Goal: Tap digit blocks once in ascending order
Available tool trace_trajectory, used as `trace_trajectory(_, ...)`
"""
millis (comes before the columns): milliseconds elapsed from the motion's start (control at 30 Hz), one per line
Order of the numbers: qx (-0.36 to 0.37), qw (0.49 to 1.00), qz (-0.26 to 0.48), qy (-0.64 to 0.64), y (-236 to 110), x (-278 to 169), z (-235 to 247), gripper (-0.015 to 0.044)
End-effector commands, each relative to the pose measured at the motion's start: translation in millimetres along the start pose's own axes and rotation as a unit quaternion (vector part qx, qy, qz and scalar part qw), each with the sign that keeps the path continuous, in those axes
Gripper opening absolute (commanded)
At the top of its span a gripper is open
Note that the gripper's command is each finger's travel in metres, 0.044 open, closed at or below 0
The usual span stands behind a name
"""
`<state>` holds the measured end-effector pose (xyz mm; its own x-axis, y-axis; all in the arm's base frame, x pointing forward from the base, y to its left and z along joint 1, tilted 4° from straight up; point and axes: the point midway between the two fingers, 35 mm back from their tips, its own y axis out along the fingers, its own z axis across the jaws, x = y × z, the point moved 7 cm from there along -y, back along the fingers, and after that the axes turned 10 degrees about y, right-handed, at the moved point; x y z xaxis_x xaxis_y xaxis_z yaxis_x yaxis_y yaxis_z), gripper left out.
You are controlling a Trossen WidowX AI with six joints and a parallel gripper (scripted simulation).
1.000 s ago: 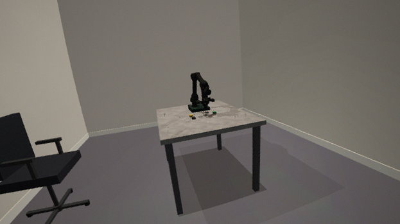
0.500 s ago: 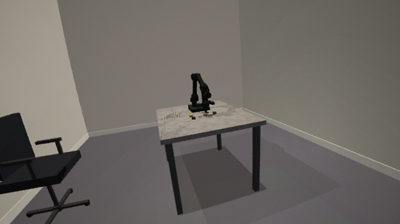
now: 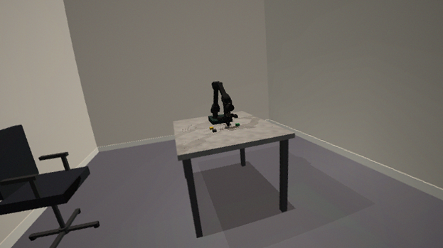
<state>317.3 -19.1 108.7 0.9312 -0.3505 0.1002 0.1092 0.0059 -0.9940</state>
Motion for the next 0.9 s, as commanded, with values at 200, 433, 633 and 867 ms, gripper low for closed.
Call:
trace_trajectory(200, 0.001, 1.000, 0.002, -0.001, -27.6, -1.0, 0.0, 0.0020)
trace_trajectory(433, 0.001, 1.000, 0.002, -0.002, -97.9, 0.9, 0.3, 0.0020)
trace_trajectory(633, 0.002, 1.000, 0.003, -0.001, -109.5, -9.8, 4.8, 0.0020)
trace_trajectory(867, 0.003, 1.000, 0.007, -0.001, -108.6, -88.9, 29.1, 0.0020)
